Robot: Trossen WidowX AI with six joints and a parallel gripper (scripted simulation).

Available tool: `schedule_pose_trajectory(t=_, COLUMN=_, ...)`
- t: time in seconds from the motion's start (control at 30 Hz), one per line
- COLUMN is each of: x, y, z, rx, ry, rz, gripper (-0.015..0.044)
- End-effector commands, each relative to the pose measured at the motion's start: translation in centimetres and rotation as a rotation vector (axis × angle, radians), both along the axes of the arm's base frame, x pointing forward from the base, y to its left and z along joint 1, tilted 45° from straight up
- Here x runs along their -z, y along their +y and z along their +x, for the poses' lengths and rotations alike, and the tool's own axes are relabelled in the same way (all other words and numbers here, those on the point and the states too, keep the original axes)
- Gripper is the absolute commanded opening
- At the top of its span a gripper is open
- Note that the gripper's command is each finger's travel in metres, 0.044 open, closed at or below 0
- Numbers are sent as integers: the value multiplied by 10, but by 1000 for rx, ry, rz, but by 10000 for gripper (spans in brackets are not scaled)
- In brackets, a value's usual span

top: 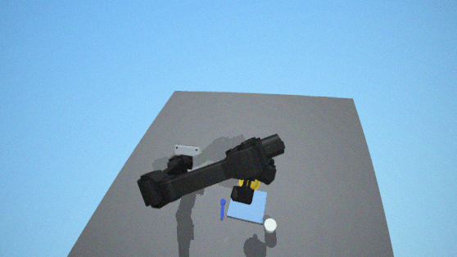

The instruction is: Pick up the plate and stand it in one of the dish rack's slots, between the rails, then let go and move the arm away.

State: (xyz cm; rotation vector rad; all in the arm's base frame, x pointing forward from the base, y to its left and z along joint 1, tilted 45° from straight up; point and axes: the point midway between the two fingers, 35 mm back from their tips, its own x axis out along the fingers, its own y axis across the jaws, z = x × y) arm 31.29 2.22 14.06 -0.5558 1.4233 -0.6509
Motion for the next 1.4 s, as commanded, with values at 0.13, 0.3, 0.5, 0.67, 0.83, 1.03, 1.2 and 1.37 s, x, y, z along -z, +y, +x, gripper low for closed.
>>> schedule_pose_trajectory(t=0.13, x=8, y=16, z=-9, rx=63, ry=-53, rz=5, gripper=0)
schedule_pose_trajectory(t=0.3, x=29, y=38, z=-30, rx=181, ry=-168, rz=12, gripper=0)
schedule_pose_trajectory(t=0.5, x=47, y=53, z=-51, rx=288, ry=-272, rz=13, gripper=0)
schedule_pose_trajectory(t=0.67, x=48, y=53, z=-51, rx=288, ry=-270, rz=14, gripper=0)
schedule_pose_trajectory(t=0.83, x=57, y=46, z=-53, rx=284, ry=-192, rz=55, gripper=0)
schedule_pose_trajectory(t=1.03, x=72, y=37, z=-56, rx=265, ry=-70, rz=136, gripper=0)
schedule_pose_trajectory(t=1.2, x=84, y=30, z=-59, rx=234, ry=27, rz=212, gripper=0)
schedule_pose_trajectory(t=1.37, x=95, y=24, z=-61, rx=196, ry=111, rz=295, gripper=0)
